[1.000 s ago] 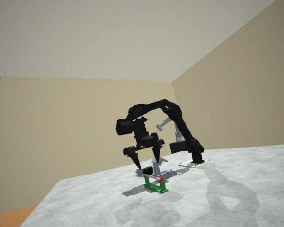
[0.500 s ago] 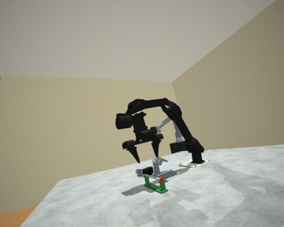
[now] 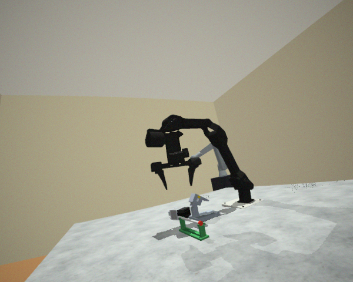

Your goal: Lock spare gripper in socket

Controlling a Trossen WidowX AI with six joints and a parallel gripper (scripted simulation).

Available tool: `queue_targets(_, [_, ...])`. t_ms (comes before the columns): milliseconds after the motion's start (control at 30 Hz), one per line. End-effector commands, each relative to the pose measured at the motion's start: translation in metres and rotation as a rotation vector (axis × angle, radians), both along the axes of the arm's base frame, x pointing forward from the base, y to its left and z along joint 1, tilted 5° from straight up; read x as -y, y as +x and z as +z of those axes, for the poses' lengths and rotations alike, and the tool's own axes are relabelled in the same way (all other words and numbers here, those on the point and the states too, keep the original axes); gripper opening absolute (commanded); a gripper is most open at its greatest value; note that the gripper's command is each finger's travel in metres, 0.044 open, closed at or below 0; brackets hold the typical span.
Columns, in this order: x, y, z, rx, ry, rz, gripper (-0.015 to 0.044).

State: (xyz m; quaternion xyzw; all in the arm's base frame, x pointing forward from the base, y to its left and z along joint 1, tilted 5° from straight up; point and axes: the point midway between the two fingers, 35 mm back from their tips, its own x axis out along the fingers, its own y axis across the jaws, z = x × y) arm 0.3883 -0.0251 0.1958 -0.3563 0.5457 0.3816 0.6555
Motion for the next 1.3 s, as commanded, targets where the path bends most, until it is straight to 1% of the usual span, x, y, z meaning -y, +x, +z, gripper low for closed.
queue_targets(0, [0.04, -0.012, -0.006, 0.016, -0.042, -0.492, 0.044])
queue_targets(233, [0.098, -0.042, -0.02, 0.114, -0.055, -1.315, 0.044])
queue_targets(567, [0.134, -0.07, -0.031, 0.243, -0.013, -1.876, 0.044])
queue_targets(867, [0.161, -0.1, -0.04, 0.407, 0.072, -2.36, 0.044])
queue_targets(933, [0.163, -0.103, -0.041, 0.425, 0.083, -2.403, 0.044])
queue_targets(1267, [0.163, -0.103, -0.041, 0.425, 0.083, -2.403, 0.044])
